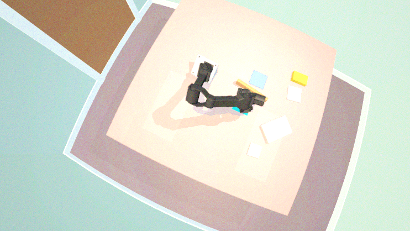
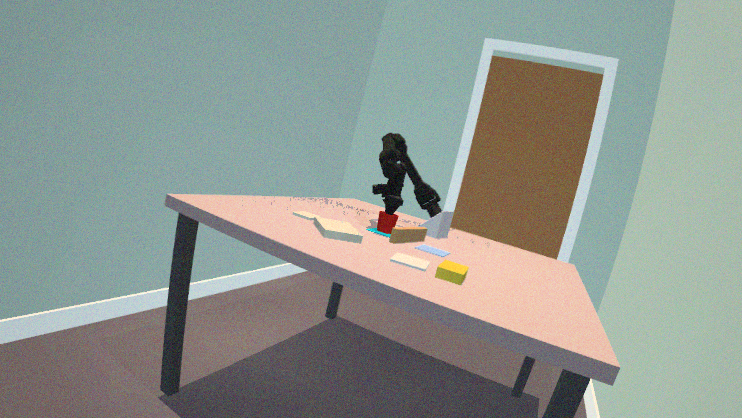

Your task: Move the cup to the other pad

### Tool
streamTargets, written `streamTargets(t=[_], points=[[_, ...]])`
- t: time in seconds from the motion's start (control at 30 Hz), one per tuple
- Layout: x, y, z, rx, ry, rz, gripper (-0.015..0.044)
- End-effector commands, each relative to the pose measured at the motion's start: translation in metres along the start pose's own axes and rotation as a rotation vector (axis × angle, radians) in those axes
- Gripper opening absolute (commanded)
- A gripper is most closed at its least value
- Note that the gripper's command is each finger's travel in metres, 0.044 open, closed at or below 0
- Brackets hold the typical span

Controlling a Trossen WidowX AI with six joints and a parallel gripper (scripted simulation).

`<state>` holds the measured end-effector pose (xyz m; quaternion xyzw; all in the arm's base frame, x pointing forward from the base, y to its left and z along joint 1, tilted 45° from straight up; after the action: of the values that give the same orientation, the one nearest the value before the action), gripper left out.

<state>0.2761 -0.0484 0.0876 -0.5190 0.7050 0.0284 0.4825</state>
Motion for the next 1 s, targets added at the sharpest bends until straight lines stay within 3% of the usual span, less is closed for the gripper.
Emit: streamTargets(t=[0.0,0.97], points=[[-0.003,0.0,0.0,0.002,-0.001,0.0,0.0128],[-0.041,-0.001,0.002,0.0,0.001,0.001,0.0128]])
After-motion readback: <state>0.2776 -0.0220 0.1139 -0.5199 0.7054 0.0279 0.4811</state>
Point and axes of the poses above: the point midway between the two fingers, 35 mm back from their tips, its own x axis out along the fingers, its own z axis across the jaws, y = z × x, the point moved 3 cm from there along -x, back along the fingers, and after that the axes turned 14 degrees about -x, right-handed, at the moved point
